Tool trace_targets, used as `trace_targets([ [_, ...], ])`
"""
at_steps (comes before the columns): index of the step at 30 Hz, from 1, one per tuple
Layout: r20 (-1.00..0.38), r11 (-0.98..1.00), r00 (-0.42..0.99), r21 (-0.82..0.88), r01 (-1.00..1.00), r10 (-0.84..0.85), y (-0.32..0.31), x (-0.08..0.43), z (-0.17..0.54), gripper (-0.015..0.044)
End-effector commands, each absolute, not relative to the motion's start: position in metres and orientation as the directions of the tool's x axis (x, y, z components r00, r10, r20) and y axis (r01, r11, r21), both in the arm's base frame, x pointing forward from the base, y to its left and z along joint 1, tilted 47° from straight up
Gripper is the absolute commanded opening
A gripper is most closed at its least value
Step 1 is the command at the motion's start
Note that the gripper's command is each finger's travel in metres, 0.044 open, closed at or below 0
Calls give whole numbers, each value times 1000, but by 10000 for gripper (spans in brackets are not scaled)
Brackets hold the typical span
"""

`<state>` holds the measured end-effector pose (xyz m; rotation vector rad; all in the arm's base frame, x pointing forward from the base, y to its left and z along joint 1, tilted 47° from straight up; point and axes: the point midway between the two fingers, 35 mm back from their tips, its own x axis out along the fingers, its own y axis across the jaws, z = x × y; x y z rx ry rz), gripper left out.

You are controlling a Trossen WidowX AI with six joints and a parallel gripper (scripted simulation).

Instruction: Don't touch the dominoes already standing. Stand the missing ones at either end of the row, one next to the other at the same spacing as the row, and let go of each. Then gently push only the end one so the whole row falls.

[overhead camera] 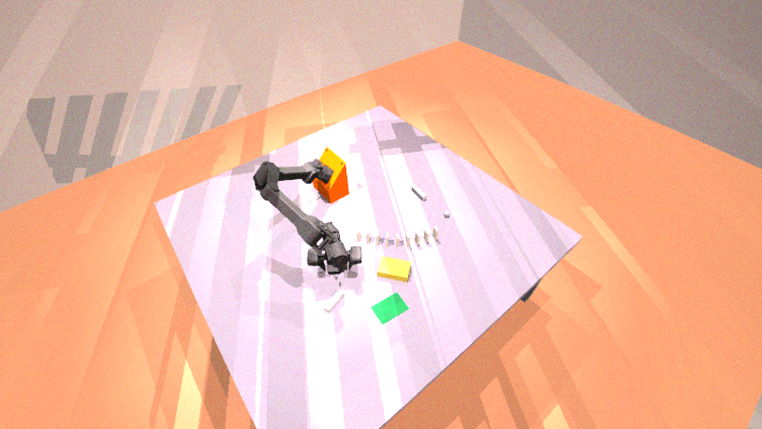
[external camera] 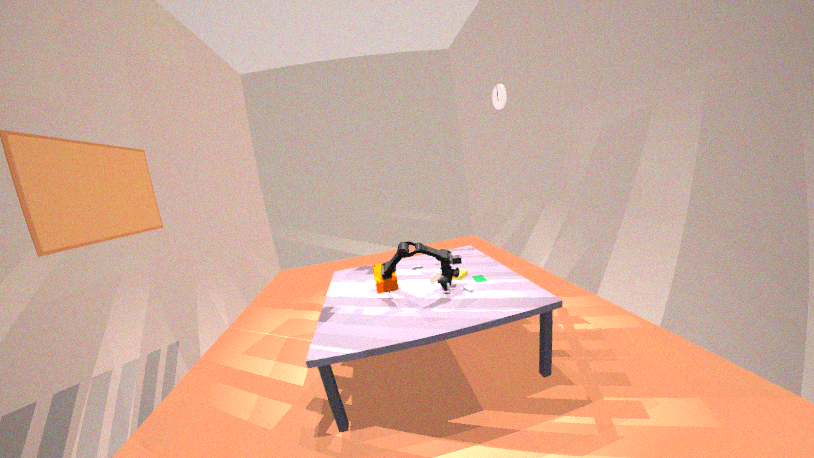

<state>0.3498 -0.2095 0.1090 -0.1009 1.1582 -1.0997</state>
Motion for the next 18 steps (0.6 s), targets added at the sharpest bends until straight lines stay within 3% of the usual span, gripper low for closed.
trace_targets([
  [1, -682, 515, -27, -577, 634, -731, -209, 349, 107, 361],
  [14, -682, 515, -27, -577, 634, -731, -209, 349, 107, 24],
  [18, -682, 515, -27, -577, 634, -731, -209, 349, 107, 24],
])
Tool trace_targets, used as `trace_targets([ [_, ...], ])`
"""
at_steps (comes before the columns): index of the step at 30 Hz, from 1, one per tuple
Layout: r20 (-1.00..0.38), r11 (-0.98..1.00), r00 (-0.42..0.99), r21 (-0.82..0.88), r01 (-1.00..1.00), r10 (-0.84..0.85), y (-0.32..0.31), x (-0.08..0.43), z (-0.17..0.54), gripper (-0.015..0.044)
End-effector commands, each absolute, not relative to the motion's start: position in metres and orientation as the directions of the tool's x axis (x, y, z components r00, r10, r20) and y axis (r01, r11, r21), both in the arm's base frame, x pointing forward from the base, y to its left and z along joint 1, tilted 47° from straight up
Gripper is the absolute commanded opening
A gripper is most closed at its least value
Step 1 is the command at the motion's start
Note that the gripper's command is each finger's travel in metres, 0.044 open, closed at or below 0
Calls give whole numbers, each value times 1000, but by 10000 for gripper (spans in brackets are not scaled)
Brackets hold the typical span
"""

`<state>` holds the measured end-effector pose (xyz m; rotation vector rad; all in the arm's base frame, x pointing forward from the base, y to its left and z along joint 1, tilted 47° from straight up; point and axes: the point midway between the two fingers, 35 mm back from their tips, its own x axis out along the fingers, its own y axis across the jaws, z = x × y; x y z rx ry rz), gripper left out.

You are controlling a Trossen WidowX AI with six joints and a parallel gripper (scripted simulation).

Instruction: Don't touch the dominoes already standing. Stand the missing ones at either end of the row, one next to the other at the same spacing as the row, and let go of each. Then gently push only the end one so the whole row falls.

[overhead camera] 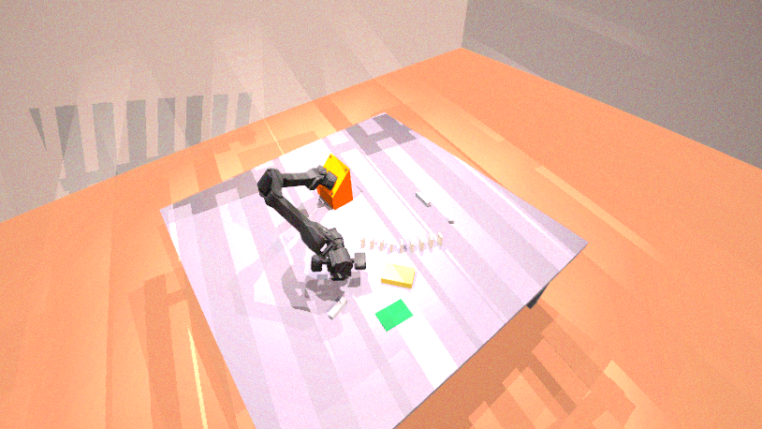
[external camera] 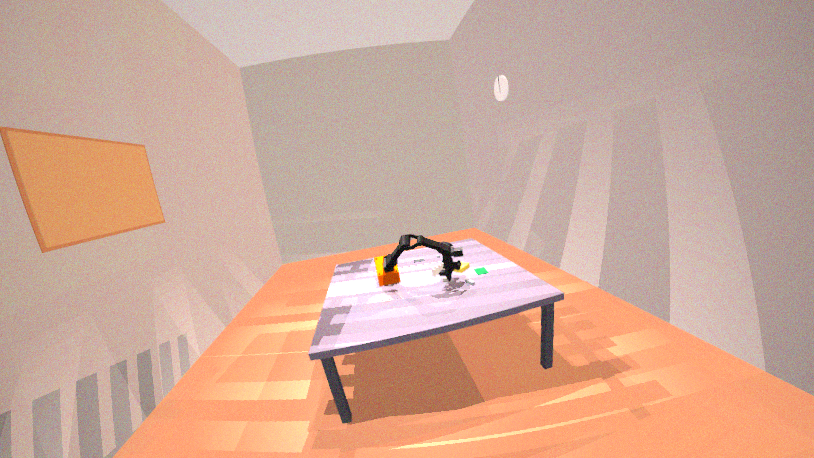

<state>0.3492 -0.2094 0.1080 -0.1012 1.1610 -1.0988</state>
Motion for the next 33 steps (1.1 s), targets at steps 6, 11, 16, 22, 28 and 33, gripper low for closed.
trace_targets([
  [6, -683, 516, -27, -576, 634, -730, -185, 349, 127, 24],
  [11, -686, 518, -28, -575, 634, -727, -138, 350, 167, 24],
  [16, -688, 519, -28, -574, 633, -725, -96, 350, 202, 24],
  [22, -688, 568, -29, -621, 539, -725, -96, 333, 214, 24],
  [28, -688, 683, -32, -725, 95, -725, -112, 259, 235, 24],
  [33, -687, 686, -33, -721, -100, -726, -116, 228, 237, 24],
])
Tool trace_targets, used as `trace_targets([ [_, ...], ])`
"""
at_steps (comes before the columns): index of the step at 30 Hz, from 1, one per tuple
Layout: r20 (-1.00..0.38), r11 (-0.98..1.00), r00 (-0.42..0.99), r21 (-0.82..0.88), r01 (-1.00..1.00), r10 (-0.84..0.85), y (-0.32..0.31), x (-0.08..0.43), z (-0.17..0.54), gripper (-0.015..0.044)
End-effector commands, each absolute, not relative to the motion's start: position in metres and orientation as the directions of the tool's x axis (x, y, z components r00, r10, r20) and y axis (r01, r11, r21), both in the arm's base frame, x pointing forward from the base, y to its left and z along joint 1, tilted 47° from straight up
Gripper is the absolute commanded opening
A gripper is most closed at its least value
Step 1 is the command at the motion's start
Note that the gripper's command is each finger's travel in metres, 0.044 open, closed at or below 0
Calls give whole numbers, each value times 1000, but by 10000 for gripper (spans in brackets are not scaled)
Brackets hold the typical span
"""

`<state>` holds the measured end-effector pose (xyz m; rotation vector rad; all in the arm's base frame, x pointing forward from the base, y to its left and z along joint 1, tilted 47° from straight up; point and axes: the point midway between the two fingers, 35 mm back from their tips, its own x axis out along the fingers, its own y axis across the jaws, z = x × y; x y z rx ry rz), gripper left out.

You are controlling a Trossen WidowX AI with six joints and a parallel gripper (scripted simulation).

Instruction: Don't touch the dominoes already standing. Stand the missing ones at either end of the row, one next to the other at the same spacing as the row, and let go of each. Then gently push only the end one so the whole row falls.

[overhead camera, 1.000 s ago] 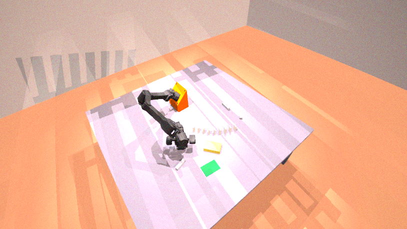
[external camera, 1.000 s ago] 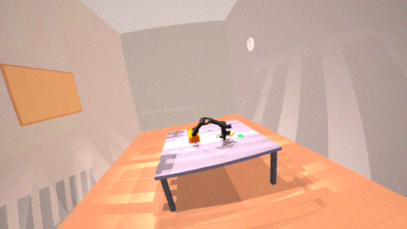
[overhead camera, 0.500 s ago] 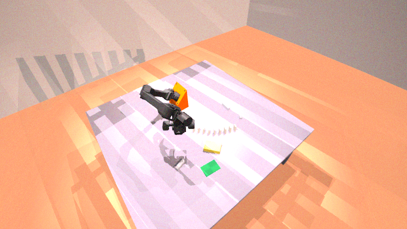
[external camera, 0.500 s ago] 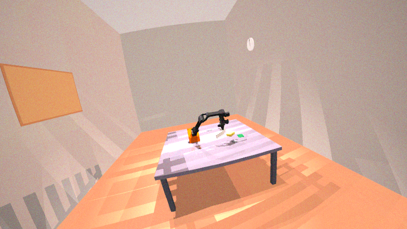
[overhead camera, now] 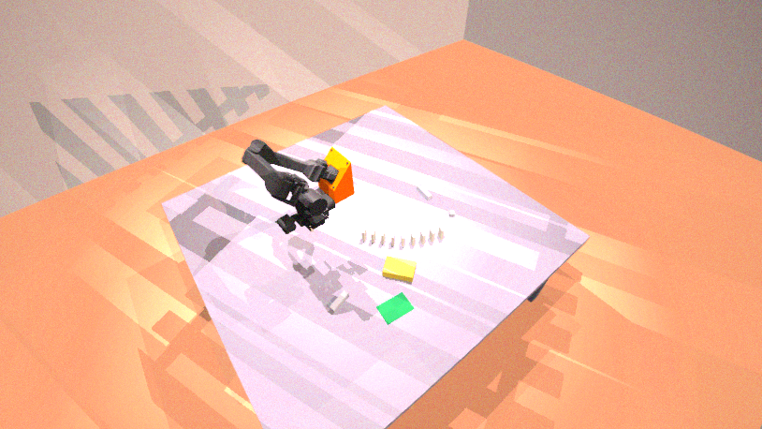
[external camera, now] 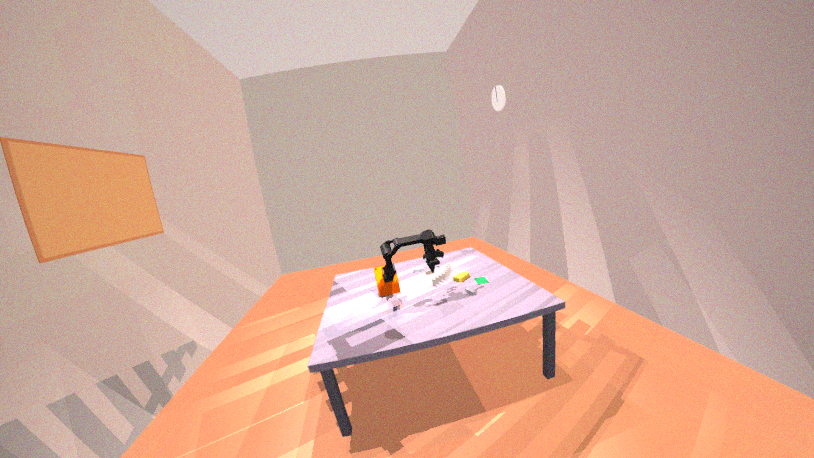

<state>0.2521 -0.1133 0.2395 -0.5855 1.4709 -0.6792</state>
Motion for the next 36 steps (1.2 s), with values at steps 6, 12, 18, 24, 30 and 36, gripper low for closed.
trace_targets([
  [6, -687, 686, -33, -721, -100, -726, -116, 228, 237, 24],
  [12, -747, 747, -31, -661, -73, -664, -119, 225, 224, 24],
  [18, -833, 833, 1, -553, -30, -553, -122, 222, 204, 24],
  [24, -893, 895, 66, -446, 2, -446, -124, 223, 188, 24],
  [30, -925, 937, 156, -348, 20, -347, -126, 226, 176, 24],
  [36, -928, 963, 264, -267, 21, -263, -129, 230, 168, 24],
])
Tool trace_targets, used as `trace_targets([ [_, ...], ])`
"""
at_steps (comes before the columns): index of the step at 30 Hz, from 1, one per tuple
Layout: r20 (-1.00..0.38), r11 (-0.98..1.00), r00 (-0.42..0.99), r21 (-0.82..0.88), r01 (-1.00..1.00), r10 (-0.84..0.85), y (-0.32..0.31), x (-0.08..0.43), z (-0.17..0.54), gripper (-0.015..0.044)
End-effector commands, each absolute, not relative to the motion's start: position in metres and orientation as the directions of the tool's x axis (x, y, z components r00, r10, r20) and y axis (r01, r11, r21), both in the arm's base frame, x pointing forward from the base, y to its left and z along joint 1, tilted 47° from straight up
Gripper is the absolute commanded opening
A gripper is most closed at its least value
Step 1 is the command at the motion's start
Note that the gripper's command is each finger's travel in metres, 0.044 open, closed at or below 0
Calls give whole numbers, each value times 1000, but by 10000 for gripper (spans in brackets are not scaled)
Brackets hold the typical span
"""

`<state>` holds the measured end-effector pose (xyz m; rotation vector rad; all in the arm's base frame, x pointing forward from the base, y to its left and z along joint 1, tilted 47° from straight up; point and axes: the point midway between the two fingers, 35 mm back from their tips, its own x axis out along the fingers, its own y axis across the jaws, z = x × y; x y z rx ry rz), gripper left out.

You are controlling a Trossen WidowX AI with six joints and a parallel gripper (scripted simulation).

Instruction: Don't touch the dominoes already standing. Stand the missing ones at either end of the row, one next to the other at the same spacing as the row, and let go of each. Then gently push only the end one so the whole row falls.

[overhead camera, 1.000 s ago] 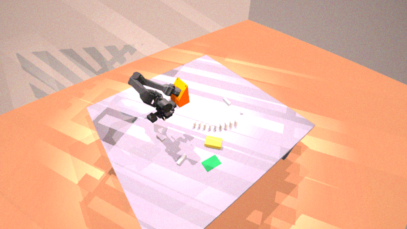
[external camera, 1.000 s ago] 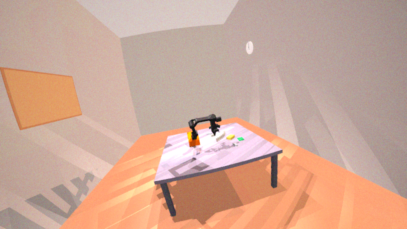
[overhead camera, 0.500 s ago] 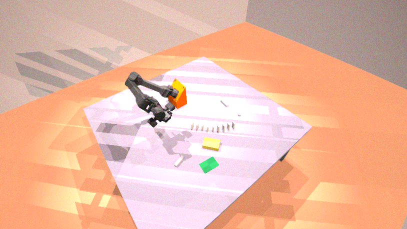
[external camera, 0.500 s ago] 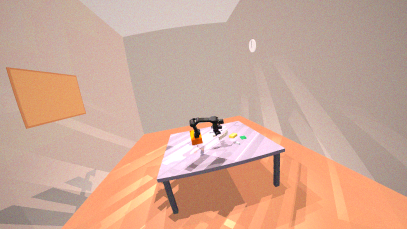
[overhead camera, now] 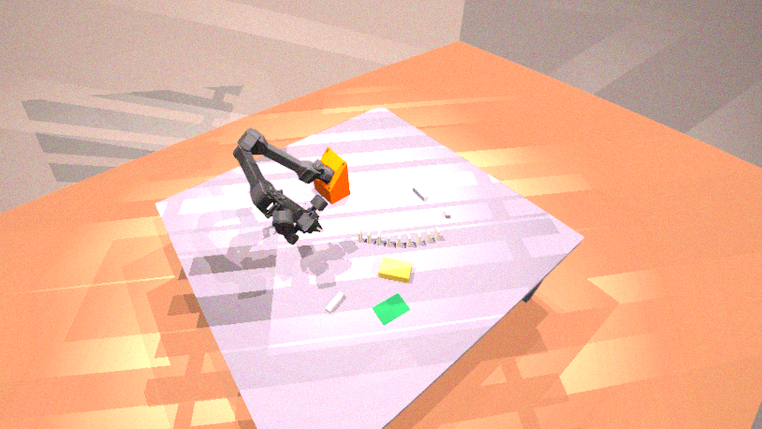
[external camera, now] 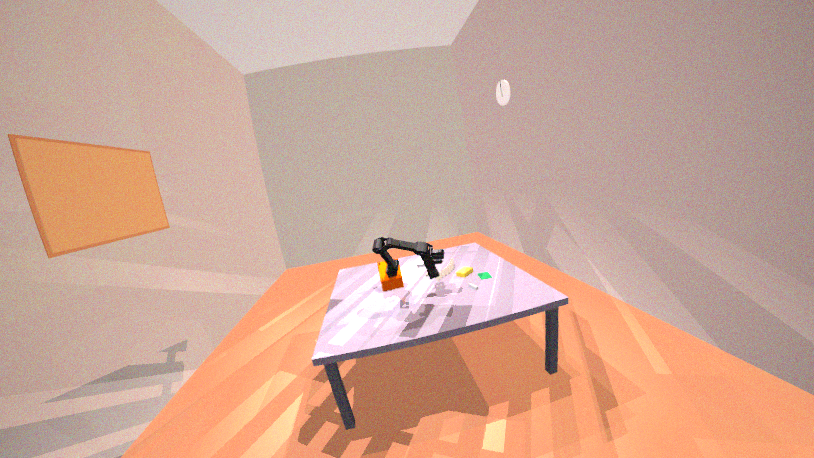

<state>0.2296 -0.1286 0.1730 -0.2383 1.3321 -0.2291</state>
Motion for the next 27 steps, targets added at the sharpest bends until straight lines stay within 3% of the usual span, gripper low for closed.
trace_targets([
  [1, -926, 967, 283, -256, 20, -251, -130, 231, 167, 24],
  [15, -820, 984, 558, -177, -29, -131, -141, 239, 166, 24],
  [27, -642, 967, 762, -238, -93, -85, -150, 240, 179, 24],
])
